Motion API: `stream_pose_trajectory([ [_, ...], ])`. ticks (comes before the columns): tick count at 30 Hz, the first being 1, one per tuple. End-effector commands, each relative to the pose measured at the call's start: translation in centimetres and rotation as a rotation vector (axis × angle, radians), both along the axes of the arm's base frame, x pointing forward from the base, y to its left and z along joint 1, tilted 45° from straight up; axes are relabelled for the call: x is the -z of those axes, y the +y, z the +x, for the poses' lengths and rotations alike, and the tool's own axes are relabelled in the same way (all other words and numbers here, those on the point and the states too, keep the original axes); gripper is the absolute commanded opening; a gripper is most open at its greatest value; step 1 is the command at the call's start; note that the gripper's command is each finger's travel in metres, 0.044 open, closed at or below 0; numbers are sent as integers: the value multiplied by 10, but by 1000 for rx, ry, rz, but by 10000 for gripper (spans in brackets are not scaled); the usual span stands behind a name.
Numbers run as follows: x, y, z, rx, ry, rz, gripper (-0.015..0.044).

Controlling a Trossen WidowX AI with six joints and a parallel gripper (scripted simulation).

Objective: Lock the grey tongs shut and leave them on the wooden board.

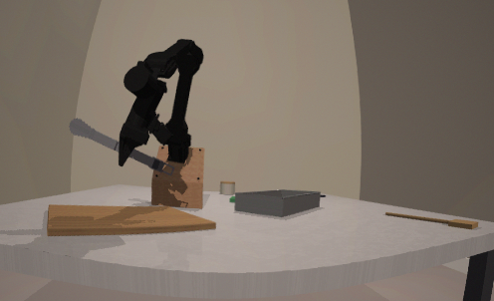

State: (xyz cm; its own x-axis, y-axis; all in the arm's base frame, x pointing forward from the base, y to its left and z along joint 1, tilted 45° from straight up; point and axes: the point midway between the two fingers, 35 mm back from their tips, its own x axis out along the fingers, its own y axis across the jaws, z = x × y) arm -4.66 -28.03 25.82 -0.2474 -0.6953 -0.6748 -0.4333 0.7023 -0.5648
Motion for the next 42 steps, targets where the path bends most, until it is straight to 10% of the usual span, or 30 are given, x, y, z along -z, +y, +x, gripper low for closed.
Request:
stream_pose_trajectory([
  [1,-8,3,-1,-61,-63,13,-150],
  [42,-19,0,1,-232,-274,1,-150],
])
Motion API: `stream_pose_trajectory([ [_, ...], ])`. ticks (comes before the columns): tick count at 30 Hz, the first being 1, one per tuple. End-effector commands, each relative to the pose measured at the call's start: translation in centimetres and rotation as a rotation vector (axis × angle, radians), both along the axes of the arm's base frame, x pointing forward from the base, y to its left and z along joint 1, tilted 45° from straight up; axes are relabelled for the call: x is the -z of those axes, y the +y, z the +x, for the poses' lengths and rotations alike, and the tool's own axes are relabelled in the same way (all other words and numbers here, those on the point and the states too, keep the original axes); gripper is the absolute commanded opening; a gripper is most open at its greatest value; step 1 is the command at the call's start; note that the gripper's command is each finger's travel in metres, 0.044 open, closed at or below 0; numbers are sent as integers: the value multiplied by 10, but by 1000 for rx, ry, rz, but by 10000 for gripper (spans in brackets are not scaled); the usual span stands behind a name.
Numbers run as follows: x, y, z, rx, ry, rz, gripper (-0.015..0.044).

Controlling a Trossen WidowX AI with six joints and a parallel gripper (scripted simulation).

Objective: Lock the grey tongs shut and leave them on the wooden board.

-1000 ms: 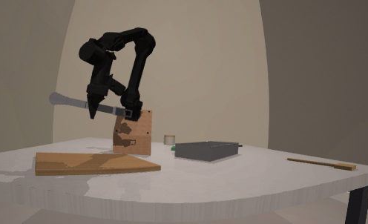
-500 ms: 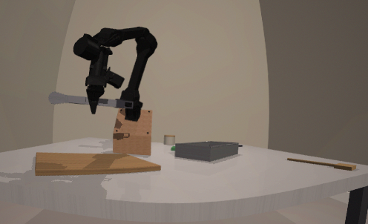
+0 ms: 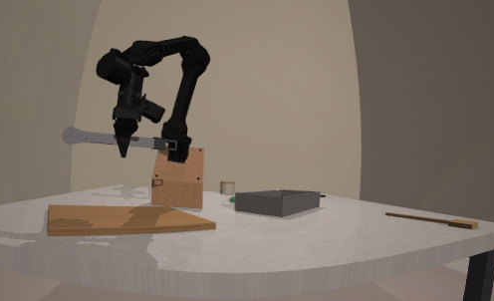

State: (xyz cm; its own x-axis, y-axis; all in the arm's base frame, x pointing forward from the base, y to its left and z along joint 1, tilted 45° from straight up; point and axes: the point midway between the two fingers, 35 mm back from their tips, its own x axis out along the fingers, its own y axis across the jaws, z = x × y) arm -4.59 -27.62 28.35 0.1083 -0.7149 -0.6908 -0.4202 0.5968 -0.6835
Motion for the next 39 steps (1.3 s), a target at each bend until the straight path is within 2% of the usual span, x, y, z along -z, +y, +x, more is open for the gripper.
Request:
stream_pose_trajectory([
  [1,7,-6,0,5,-4,6,-150],
  [39,50,-51,6,5,-6,5,-150],
])
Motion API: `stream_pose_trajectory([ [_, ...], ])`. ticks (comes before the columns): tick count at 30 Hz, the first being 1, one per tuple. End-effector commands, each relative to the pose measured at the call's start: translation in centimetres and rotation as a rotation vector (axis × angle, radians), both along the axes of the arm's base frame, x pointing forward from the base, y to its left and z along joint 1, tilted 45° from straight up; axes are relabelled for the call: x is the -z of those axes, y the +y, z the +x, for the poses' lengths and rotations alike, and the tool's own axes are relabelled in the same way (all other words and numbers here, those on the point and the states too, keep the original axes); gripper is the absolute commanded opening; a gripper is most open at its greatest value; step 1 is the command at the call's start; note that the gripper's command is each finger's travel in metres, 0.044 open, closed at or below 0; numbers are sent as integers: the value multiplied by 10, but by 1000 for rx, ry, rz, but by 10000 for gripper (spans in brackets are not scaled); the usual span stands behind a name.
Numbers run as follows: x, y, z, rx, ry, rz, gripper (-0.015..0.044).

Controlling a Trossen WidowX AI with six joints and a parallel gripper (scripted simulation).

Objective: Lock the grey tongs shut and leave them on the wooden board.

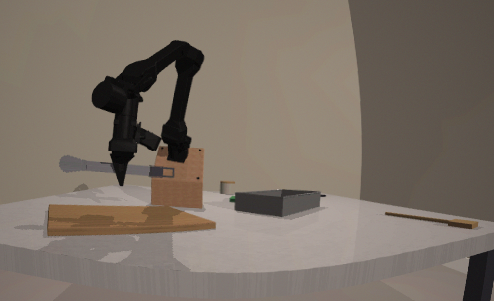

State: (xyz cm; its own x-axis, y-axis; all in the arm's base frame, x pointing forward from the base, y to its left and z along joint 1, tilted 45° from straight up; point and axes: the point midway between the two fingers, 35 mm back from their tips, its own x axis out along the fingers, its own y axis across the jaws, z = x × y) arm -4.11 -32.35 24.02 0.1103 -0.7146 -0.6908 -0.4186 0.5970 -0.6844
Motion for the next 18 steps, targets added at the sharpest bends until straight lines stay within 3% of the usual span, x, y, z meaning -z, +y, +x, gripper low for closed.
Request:
stream_pose_trajectory([
  [1,8,-5,1,6,-4,5,-150],
  [18,29,-21,8,6,-5,4,-150],
])
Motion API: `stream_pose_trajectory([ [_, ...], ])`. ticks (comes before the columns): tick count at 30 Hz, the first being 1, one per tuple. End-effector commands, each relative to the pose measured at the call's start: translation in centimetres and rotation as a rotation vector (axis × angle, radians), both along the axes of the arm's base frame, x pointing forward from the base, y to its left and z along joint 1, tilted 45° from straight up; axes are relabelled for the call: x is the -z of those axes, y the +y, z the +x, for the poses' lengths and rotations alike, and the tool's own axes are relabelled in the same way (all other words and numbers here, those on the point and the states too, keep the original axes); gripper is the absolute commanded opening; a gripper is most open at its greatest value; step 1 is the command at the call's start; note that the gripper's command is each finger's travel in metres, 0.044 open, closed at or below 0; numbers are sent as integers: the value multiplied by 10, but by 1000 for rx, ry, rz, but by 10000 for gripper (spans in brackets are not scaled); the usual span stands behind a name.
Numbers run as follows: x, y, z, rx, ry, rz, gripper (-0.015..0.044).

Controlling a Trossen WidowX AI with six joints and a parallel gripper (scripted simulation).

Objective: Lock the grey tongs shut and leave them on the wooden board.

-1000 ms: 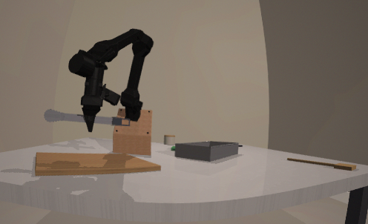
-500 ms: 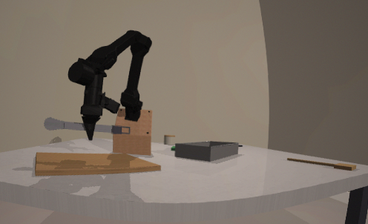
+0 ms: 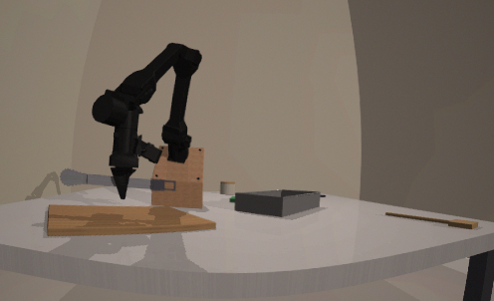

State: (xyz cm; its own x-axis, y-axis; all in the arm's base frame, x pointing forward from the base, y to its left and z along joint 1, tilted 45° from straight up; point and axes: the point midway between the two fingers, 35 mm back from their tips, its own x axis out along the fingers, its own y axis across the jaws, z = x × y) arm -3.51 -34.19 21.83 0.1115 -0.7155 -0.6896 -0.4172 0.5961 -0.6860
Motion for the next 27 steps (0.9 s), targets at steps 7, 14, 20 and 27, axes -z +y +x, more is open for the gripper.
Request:
stream_pose_trajectory([
  [7,7,-3,2,6,-4,5,-150],
  [14,5,-3,2,-1,-1,2,34],
  [20,5,-3,2,-1,-1,2,191],
  [27,5,-3,2,-1,-1,2,375],
])
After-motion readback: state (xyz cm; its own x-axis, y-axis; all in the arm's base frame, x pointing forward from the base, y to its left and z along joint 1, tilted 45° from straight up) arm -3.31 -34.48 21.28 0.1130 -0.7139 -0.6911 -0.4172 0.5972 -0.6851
